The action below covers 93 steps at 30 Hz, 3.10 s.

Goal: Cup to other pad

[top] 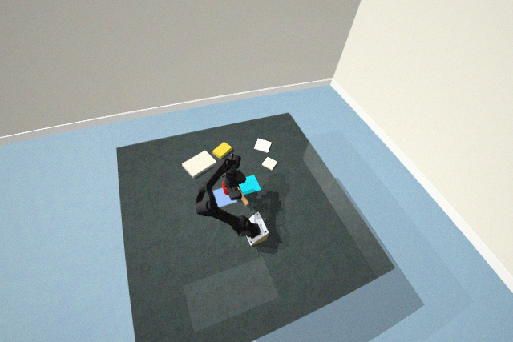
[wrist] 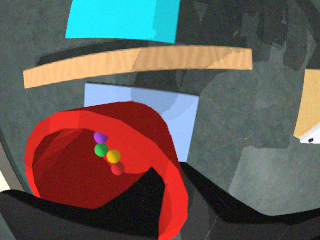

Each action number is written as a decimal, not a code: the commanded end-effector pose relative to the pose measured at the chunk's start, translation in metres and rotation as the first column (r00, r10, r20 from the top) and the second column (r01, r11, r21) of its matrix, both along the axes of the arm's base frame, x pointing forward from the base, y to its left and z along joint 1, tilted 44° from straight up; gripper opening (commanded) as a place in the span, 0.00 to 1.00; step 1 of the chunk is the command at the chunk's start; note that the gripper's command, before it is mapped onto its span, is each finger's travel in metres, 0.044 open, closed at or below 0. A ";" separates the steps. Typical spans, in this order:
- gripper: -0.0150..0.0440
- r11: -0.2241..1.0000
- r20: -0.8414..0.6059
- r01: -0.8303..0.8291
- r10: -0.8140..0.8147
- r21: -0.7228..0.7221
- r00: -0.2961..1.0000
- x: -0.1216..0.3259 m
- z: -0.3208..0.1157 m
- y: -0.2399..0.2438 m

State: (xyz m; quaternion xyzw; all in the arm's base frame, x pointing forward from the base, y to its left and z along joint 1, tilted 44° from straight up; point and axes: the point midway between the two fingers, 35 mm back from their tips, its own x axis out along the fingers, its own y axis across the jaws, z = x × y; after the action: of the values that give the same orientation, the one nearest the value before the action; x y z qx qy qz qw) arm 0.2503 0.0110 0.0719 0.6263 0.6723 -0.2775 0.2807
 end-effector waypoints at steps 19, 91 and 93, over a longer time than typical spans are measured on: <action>0.25 1.000 0.011 -0.007 0.007 -0.007 1.000 0.012 -0.031 -0.035; 0.25 1.000 0.014 -0.007 0.007 -0.010 1.000 0.032 -0.119 -0.078; 0.25 1.000 0.014 -0.007 0.007 -0.009 1.000 0.032 -0.121 -0.076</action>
State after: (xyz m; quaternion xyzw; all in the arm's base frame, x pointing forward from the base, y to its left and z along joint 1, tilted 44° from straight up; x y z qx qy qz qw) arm 0.2839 -0.0698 -0.0461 0.6236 0.6704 -0.2741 0.2943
